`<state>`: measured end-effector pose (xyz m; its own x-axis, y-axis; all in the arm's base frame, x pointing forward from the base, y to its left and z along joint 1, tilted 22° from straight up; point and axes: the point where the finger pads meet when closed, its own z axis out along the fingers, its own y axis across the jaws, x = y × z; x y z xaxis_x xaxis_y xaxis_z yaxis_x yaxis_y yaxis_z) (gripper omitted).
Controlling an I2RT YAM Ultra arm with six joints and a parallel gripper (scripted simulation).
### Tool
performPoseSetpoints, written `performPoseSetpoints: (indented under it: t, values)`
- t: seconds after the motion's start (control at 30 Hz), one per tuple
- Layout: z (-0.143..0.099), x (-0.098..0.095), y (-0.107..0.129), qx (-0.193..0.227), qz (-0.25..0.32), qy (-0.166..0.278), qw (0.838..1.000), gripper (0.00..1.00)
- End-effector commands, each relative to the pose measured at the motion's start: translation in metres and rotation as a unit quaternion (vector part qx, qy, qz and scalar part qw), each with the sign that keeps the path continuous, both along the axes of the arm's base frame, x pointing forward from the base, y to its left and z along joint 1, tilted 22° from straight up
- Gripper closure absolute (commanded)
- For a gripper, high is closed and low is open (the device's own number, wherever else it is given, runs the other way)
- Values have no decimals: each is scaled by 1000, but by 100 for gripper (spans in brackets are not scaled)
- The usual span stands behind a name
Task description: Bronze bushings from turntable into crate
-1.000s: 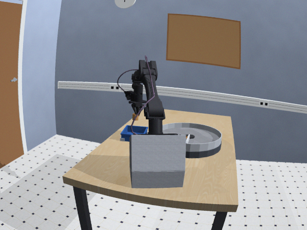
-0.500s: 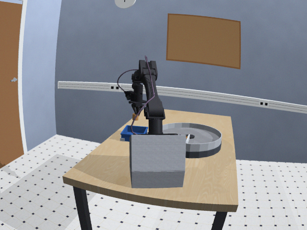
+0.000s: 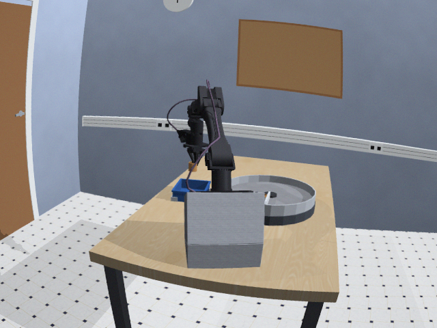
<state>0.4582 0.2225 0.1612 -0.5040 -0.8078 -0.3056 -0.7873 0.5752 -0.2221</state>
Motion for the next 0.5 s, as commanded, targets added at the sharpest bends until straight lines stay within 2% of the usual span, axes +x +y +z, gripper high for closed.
performPoseSetpoints:
  t: [0.0, 0.47]
  values:
    - [5, -2, 8, 0, 5, -2, 1000, 100]
    - [11, -2, 8, 2, 5, -7, 1000, 100]
